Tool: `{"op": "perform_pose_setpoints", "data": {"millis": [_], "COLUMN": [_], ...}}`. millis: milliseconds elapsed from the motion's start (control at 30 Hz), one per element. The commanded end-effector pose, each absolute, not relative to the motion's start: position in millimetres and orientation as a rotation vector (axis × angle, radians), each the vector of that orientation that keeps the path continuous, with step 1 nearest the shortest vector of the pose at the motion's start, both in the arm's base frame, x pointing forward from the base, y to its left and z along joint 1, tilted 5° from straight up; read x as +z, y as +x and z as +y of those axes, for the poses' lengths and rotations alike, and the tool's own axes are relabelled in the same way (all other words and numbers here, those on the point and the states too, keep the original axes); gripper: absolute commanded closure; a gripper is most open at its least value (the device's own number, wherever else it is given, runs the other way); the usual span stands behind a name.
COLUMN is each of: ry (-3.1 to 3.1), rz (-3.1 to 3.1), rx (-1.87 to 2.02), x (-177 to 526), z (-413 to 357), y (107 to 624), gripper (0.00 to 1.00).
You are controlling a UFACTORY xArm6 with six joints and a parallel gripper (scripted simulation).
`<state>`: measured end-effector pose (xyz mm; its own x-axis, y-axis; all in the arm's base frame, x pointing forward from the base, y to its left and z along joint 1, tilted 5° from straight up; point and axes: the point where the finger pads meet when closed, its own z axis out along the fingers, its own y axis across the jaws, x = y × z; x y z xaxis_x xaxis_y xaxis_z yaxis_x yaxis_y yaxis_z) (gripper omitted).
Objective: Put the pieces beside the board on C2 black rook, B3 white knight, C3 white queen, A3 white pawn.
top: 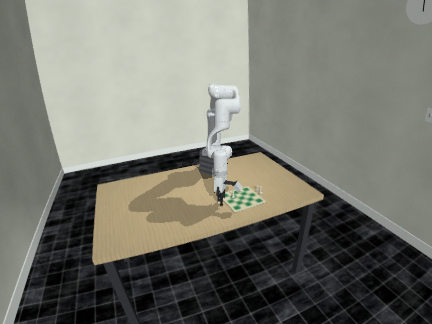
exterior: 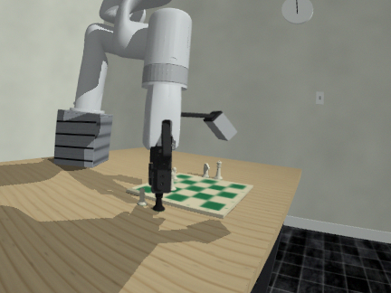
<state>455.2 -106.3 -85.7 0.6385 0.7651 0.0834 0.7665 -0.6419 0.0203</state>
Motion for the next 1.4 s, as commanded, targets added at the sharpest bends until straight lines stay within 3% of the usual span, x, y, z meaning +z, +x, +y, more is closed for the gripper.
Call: {"op": "perform_pose_setpoints", "data": {"millis": [0,1367], "ry": [-2.83,-2.83], "rz": [-1.323,-1.323], "rx": [-0.136,-0.136], "x": [-84.4,-115.4], "z": [-106.8,-105.2], "y": [456.7,459.0], "gripper": [0.63,0.63]}}
